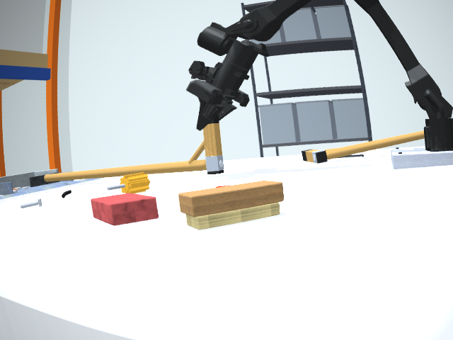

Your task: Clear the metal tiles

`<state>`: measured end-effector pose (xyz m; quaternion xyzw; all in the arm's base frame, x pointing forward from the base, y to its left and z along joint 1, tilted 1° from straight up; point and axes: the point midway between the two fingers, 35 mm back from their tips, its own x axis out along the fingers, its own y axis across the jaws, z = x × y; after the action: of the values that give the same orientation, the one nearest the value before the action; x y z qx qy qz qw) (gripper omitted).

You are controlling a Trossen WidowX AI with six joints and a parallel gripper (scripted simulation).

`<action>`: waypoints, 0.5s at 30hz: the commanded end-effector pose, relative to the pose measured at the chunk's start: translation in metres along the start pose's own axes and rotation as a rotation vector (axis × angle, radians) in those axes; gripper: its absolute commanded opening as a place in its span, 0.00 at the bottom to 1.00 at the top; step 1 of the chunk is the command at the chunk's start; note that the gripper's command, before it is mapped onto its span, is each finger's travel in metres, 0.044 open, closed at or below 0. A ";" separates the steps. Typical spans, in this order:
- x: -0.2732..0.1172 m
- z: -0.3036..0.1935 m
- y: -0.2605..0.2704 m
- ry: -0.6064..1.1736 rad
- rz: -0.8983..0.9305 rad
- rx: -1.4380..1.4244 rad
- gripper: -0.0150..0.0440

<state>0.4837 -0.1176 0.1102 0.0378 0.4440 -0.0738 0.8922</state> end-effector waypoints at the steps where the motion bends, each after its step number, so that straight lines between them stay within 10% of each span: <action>1: -0.011 0.002 0.000 -0.024 0.000 -0.003 0.25; 15: -0.026 -0.014 -0.001 -0.024 0.000 -0.002 0.25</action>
<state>0.4614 -0.1151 0.1137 0.0377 0.4436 -0.0741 0.8923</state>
